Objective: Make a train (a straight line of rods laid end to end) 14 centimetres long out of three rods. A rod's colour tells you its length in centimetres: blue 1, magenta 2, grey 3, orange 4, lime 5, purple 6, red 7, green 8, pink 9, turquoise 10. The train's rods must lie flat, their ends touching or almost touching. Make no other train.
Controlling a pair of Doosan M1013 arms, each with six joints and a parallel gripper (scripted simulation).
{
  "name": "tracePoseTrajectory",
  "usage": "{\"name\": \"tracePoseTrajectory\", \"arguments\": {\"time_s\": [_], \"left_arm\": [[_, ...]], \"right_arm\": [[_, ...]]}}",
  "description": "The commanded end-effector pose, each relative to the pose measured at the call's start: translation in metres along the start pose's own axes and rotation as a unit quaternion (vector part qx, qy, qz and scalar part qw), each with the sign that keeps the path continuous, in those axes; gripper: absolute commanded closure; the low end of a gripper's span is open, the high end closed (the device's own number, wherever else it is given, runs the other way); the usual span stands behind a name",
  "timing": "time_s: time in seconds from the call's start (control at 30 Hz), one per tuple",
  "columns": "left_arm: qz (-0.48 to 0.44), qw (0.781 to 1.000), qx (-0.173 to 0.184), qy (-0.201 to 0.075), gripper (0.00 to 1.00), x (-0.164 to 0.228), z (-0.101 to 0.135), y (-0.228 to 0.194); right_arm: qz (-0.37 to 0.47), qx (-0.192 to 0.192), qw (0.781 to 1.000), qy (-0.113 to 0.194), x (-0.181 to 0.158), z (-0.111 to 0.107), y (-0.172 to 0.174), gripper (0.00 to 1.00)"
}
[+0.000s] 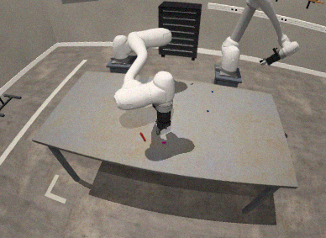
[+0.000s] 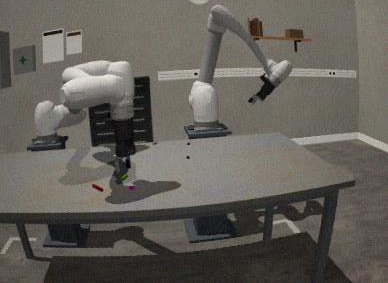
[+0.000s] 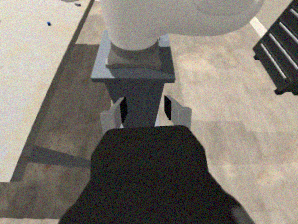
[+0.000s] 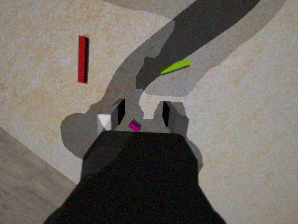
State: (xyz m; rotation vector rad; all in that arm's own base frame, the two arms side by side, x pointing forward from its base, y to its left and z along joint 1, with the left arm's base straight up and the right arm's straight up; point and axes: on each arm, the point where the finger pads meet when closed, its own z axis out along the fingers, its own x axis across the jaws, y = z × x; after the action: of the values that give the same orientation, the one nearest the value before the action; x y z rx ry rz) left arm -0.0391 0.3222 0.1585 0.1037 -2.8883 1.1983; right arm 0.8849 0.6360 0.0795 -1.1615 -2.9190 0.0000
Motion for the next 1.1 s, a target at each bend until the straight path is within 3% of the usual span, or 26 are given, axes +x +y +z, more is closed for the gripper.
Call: {"name": "tracePoseTrajectory", "arguments": {"time_s": [0.0,0.6,0.7,0.77,0.83,1.07], "left_arm": [[0.000,1.000,0.000,0.000,0.00,0.000,0.000,0.000],[0.000,1.000,0.000,0.000,0.00,0.000,0.000,0.000],[0.000,1.000,0.000,0.000,0.00,0.000,0.000,0.000],[0.000,1.000,0.000,0.000,0.00,0.000,0.000,0.000],[0.000,1.000,0.000,0.000,0.00,0.000,0.000,0.000],[0.000,1.000,0.000,0.000,0.00,0.000,0.000,0.000]], "right_arm": [[0.000,-0.001,1.000,0.000,0.000,-0.002,0.000,0.00],[0.004,-0.001,1.000,0.000,0.003,-0.002,0.000,0.00],[0.046,-0.001,0.999,0.000,0.038,-0.002,0.001,0.00],[0.046,-0.001,0.999,0.000,0.038,-0.002,0.001,0.00],[0.092,-0.001,0.996,0.000,0.075,-0.003,0.001,0.00],[0.174,-0.001,0.985,0.000,0.142,-0.003,-0.002,0.00]]}}
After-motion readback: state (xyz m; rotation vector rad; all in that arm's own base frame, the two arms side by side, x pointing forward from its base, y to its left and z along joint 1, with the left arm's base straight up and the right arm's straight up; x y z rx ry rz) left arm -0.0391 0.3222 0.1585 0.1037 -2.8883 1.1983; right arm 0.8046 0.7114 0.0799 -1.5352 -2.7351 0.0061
